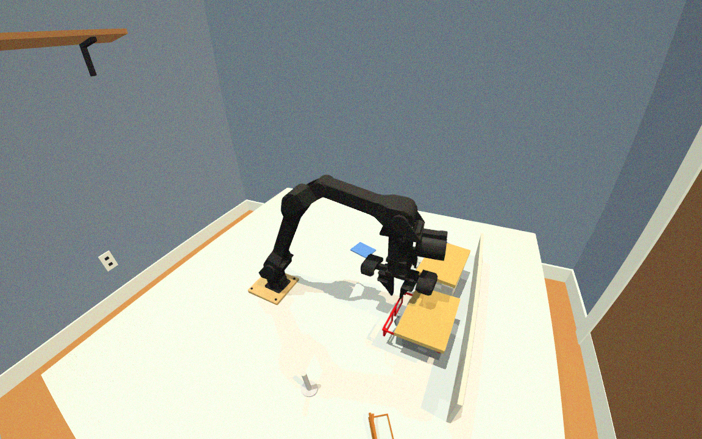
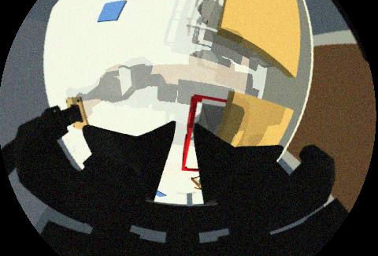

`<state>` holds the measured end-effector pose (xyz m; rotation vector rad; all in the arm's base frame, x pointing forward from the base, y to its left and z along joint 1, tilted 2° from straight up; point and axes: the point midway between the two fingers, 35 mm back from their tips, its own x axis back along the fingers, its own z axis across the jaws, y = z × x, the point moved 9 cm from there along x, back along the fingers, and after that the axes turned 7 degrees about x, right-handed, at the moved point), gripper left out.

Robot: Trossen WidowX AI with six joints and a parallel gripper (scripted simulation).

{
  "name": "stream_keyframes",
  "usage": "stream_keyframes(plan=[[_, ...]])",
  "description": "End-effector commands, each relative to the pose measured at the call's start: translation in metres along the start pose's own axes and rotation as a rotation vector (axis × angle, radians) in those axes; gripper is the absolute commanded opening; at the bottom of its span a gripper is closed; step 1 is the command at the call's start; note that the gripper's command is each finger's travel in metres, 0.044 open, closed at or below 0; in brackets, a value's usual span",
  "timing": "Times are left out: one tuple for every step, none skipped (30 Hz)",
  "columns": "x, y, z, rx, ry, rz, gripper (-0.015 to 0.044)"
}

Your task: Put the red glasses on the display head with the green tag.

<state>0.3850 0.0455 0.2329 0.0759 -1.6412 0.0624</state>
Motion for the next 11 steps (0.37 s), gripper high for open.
stream_keyframes(plan=[[0.004,0.002,0.018,0.004,0.006,-0.005,0.0108],[0.005,0.003,0.024,0.004,0.007,-0.005,0.0108],[0.006,0.003,0.028,0.004,0.007,-0.005,0.0108],[0.006,0.004,0.029,0.004,0.007,-0.005,0.0108],[0.006,0.004,0.029,0.004,0.007,-0.005,0.0108],[0.007,0.004,0.031,0.004,0.007,-0.005,0.0108],[0.008,0.004,0.034,0.004,0.008,-0.005,0.0108],[0.01,0.005,0.038,0.004,0.008,-0.005,0.0108],[0.013,0.005,0.043,0.004,0.009,-0.005,0.0108],[0.015,0.006,0.047,0.004,0.009,-0.005,0.0108],[0.016,0.006,0.049,0.004,0.009,-0.005,0.0108]])
